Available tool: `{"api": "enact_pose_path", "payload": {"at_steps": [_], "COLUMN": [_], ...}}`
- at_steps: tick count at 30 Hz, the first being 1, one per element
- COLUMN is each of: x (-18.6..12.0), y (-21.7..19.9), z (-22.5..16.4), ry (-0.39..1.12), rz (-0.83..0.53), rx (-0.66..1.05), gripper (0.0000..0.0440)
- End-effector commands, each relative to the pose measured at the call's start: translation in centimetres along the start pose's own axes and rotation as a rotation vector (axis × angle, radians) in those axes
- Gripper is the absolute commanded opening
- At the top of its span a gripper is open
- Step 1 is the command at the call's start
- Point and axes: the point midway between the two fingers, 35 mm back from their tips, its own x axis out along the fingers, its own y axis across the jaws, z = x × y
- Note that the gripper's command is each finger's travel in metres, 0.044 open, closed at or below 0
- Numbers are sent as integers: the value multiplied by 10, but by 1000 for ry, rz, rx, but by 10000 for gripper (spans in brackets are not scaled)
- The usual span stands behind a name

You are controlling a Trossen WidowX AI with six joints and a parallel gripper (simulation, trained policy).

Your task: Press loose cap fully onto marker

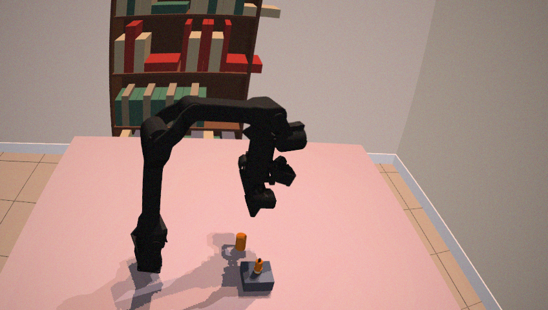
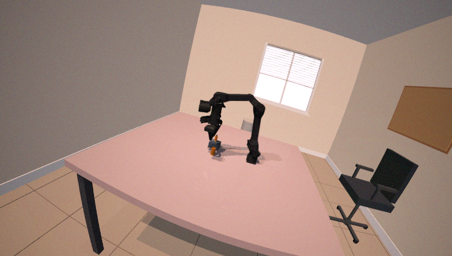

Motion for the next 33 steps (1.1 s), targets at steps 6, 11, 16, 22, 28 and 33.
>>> {"api": "enact_pose_path", "payload": {"at_steps": [6,11,16,22,28,33], "x": [15,23,31,43,55,66], "y": [-7,-11,-15,-19,-21,-23], "z": [-2,-4,-5,-8,-11,-14], "ry": [66,98,128,159,182,197], "rz": [4,5,7,10,15,19], "rx": [11,16,17,11,-2,-17], "gripper": [328,326,324,318,309,299]}}
